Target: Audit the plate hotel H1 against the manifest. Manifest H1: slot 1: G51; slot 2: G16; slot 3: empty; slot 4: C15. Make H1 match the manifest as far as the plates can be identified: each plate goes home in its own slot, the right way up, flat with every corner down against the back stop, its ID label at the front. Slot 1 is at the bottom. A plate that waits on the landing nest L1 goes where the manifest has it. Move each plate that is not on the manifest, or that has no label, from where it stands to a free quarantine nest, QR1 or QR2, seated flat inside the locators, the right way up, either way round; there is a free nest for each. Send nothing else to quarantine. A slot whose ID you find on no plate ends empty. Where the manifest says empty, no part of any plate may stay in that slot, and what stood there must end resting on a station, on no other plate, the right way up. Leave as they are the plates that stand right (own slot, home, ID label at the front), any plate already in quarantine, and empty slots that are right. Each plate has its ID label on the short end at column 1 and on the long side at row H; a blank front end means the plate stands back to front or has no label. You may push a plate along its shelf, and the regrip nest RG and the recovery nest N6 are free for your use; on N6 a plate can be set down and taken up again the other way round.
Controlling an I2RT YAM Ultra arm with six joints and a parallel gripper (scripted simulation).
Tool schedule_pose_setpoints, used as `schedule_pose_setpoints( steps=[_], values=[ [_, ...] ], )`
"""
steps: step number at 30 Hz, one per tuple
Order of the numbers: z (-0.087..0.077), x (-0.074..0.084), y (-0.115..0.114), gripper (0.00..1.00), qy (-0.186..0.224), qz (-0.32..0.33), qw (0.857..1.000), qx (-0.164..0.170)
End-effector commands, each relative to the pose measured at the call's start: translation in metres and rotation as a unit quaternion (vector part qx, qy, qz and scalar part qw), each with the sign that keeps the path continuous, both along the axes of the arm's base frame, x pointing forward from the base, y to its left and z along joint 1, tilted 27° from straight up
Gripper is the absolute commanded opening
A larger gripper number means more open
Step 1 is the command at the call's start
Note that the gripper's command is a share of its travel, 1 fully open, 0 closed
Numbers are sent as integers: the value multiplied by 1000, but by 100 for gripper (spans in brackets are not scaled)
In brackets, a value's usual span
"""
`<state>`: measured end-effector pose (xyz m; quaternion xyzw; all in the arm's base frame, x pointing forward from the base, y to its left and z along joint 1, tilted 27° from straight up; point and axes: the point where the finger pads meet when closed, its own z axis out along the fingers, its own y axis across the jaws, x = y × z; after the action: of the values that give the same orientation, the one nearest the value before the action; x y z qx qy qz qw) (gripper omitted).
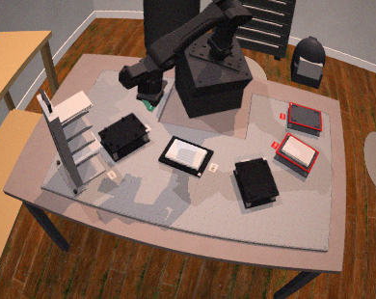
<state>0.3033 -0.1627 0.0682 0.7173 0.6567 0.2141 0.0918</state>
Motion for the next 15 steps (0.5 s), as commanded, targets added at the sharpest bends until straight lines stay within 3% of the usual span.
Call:
schedule_pose_setpoints(
  steps=[1,7,15],
  values=[
    [6,-2,-3,0,8,-21,1000,21],
    [6,-3,0,0,26,-42,997,62],
    [10,-5,20,0,27,-43,997,65]
  ],
)
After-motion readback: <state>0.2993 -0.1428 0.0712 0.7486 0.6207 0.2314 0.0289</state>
